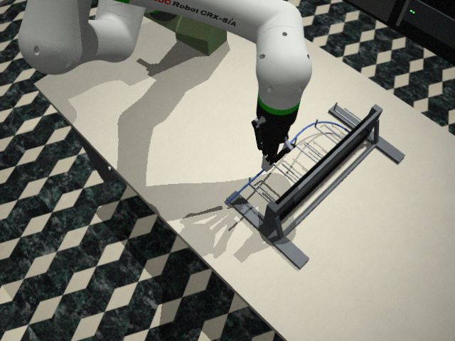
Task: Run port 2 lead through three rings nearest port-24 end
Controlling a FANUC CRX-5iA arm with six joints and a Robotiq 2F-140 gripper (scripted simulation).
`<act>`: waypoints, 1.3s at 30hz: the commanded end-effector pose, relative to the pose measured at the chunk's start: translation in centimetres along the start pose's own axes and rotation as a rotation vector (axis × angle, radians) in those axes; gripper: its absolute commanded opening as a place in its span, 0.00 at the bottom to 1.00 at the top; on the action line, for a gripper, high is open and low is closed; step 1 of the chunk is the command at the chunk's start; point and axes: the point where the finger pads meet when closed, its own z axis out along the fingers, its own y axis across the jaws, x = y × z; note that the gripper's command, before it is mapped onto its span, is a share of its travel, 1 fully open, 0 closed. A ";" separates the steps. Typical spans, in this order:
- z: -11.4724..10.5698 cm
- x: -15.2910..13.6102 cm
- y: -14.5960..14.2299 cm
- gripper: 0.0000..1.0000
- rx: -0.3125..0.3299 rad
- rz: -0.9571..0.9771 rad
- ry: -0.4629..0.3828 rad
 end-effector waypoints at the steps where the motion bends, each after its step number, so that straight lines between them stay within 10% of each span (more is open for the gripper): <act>1: 0.7 0.0 0.0 0.00 -0.001 0.000 0.000; 39: 4.8 0.0 0.0 0.00 -0.001 0.000 0.000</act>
